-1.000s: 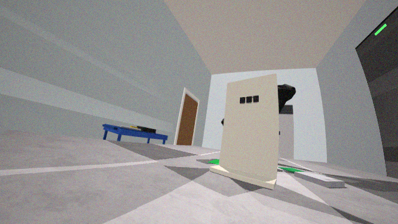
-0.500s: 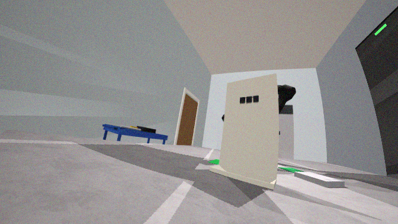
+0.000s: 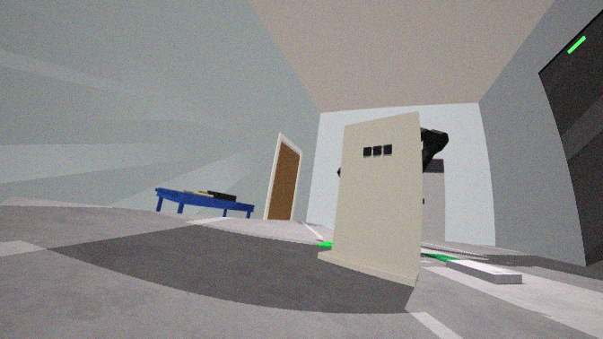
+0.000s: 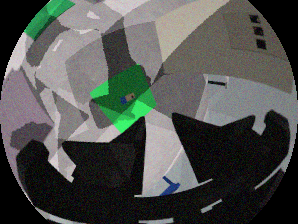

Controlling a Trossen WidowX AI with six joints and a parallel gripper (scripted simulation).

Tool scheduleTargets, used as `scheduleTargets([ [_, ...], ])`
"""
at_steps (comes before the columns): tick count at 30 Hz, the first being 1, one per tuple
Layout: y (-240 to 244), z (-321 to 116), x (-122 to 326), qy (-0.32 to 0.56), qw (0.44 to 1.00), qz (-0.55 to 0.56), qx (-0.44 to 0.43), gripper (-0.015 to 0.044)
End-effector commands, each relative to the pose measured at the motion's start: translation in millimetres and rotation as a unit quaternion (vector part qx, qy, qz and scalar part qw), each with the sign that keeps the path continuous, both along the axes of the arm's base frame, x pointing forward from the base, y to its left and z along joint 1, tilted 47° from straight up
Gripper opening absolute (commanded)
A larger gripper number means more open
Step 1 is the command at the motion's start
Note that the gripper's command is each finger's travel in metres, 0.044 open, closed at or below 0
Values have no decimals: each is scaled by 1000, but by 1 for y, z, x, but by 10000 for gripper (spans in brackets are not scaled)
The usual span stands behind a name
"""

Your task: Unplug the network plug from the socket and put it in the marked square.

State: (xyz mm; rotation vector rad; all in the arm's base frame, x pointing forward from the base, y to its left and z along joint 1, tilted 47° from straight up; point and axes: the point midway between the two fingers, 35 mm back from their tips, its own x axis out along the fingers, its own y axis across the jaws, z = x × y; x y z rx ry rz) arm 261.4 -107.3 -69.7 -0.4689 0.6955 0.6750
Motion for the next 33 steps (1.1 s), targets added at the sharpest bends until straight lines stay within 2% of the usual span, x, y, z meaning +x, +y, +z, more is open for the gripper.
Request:
scheduleTargets([
  [1, -7, 7, 1, -6, 1000, 0, -3, 156],
  [11, -10, 11, -3, -1, 1000, 0, 0, 156],
  [33, -71, 64, -5, -4, 1000, 0, -3, 156],
])
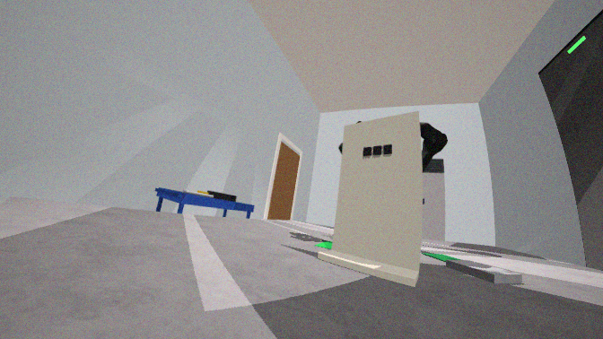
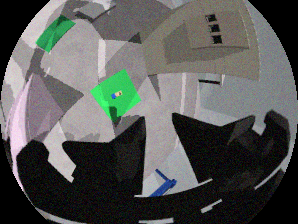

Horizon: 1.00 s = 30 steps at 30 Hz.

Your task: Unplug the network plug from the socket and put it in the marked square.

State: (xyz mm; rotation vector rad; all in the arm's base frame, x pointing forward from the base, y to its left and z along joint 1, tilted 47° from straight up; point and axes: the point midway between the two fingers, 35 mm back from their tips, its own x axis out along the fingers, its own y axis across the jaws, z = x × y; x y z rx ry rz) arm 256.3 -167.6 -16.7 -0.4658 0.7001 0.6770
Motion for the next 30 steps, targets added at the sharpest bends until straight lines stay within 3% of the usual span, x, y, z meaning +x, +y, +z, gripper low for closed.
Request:
scheduleTargets([
  [1, -14, 14, -1, -7, 1000, 0, -4, 156],
  [10, -27, 32, -5, -9, 1000, 0, -4, 156],
  [21, -27, 32, -5, -9, 1000, 0, -4, 440],
  [30, -27, 32, -5, -9, 1000, 0, -4, 440],
])
